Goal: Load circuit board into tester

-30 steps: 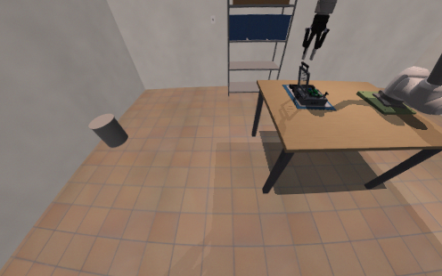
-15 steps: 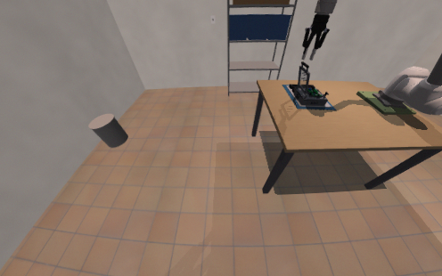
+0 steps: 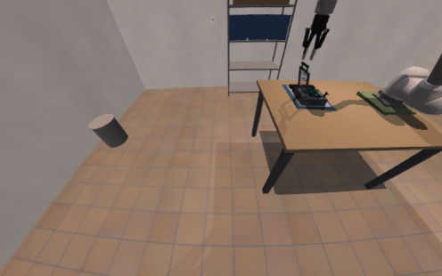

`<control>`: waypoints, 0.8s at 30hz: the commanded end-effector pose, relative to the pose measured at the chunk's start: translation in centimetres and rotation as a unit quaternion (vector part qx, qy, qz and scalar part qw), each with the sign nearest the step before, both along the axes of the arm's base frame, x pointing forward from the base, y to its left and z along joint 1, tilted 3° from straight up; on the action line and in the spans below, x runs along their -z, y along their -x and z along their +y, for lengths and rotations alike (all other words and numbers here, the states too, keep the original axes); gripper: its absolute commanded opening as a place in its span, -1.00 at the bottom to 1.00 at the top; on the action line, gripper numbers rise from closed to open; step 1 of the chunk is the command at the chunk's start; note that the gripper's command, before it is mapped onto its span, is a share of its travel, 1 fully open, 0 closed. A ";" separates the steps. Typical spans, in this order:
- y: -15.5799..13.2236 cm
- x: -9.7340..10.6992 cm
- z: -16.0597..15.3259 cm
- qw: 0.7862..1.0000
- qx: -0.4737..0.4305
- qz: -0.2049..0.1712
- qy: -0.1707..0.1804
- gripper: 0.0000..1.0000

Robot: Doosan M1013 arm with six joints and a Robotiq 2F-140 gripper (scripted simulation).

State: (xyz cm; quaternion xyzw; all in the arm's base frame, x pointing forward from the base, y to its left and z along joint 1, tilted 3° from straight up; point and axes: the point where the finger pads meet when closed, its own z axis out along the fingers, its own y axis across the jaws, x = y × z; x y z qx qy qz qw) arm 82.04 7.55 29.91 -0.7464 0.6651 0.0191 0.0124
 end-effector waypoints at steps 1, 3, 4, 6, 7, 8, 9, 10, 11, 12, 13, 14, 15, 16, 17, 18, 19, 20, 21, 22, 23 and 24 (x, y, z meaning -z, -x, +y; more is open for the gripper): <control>0.0 0.0 0.0 1.000 0.000 0.000 0.000 -0.40; 0.0 0.0 0.0 1.000 0.000 0.000 0.000 -0.40; 0.0 0.0 0.0 1.000 0.000 0.000 0.000 -0.40; 0.0 0.1 0.0 1.000 0.000 0.000 0.000 -0.40; 0.0 0.1 0.0 1.000 0.000 0.000 0.000 -0.40; 0.0 0.1 0.0 1.000 0.000 0.000 0.000 -0.40; 0.0 0.2 0.0 1.000 0.000 0.000 0.000 -0.40; 0.0 0.3 0.0 1.000 0.000 0.000 0.000 -0.40; 0.0 0.4 0.0 1.000 0.000 0.000 0.000 -0.40; 0.0 0.5 0.0 1.000 0.000 0.000 0.000 -0.40; 0.0 0.6 0.0 1.000 0.000 0.000 0.000 -0.40; 0.0 0.7 0.0 1.000 0.000 0.000 0.000 -0.40; 0.0 0.8 0.0 1.000 0.000 0.000 0.000 -0.40; 0.0 1.0 0.0 1.000 0.000 0.000 0.000 -0.40; 0.0 1.1 0.0 1.000 0.000 0.000 0.000 -0.40; 0.0 1.3 0.1 1.000 0.000 0.000 0.000 -0.40; 0.0 1.4 0.1 1.000 0.000 0.000 0.000 -0.40; 0.0 1.6 0.1 1.000 0.000 0.000 0.000 -0.40; 0.0 1.6 0.1 1.000 0.000 0.000 0.000 -0.40; 0.0 1.6 0.1 1.000 0.000 0.000 0.000 -0.40; 0.0 1.8 0.1 1.000 0.000 0.000 0.000 -0.40; 0.0 1.9 0.1 1.000 0.000 0.000 0.000 -0.40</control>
